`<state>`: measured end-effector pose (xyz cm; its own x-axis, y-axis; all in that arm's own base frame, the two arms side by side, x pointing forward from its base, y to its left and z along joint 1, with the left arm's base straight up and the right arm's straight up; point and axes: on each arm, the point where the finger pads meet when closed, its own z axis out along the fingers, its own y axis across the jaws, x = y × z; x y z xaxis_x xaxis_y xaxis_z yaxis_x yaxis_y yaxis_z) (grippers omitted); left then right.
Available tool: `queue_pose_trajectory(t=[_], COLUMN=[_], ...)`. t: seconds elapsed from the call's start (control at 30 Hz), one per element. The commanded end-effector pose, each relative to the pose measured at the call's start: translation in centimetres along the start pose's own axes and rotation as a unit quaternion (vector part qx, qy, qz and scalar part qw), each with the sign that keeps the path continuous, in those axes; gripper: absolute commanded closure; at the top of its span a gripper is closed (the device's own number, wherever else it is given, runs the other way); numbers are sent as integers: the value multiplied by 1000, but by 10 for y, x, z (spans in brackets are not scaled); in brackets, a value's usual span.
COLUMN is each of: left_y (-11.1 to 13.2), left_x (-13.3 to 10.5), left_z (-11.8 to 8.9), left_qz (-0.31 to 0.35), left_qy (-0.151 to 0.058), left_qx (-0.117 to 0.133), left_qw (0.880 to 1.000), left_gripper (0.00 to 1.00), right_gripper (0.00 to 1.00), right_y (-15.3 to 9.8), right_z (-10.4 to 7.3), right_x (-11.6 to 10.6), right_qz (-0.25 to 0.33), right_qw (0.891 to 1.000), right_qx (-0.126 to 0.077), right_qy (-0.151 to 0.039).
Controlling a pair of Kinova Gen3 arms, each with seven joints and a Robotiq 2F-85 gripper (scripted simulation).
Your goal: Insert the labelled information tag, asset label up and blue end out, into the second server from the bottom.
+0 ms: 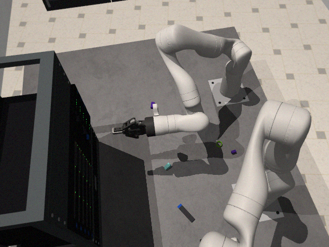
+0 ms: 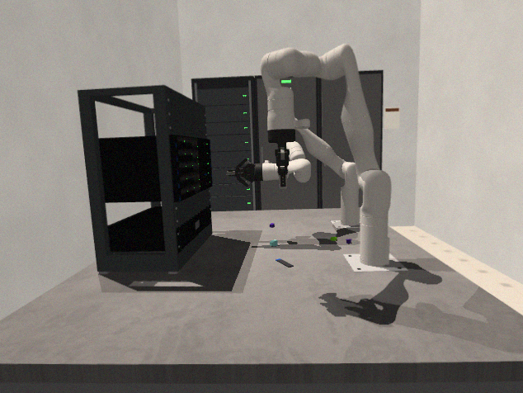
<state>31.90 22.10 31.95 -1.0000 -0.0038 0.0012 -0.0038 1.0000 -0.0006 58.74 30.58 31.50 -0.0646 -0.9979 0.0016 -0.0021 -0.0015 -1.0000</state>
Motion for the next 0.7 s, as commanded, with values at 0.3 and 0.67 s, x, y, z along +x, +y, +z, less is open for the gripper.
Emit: queue_pose_trajectory(t=[0.3,0.67], left_y=[0,0], left_x=[0,0], left_z=[0,0], left_qz=[0,0], left_qy=[-1,-1], left_qx=[0,0], left_qw=[1000,1000], left_gripper=[606,606], right_gripper=[1000,1000], right_y=[-9,-19], right_z=[16,34], right_x=[44,122], right_qz=[0,-1], right_qw=[999,989], right_qx=[-1,-10], right_qy=[54,147])
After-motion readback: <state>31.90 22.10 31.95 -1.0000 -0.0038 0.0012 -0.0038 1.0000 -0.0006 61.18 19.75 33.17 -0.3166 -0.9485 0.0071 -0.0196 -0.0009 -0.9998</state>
